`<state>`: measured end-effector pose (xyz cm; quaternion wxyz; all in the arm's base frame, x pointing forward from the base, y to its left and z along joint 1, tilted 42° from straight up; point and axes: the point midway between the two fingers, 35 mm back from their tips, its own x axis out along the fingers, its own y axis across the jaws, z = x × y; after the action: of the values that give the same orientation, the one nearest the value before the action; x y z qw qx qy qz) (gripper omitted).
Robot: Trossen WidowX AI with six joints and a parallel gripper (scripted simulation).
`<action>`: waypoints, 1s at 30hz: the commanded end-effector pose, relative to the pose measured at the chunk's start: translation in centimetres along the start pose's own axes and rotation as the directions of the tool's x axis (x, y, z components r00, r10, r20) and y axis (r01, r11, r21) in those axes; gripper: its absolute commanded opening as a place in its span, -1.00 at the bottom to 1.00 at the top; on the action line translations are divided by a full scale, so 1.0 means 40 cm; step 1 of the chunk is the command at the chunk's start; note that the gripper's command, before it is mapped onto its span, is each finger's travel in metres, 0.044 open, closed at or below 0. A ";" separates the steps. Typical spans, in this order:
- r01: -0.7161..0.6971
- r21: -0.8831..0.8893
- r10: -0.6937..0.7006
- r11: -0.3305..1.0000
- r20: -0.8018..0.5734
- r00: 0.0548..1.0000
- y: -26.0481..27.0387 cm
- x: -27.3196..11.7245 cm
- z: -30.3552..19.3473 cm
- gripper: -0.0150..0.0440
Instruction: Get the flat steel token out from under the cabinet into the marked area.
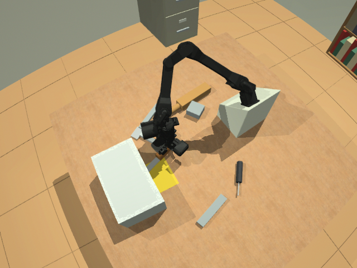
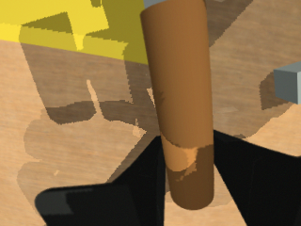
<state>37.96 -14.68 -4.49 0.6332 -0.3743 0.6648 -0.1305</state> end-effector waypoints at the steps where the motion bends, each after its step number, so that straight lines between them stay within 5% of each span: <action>1: 0.001 0.005 -0.001 1.000 0.000 1.000 0.000 0.000 0.013 -0.49; 30: 0.000 0.005 0.000 1.000 0.000 1.000 0.042 0.003 0.040 -0.49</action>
<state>39.03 -13.32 -5.63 0.6339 -0.3745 0.6628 -0.1364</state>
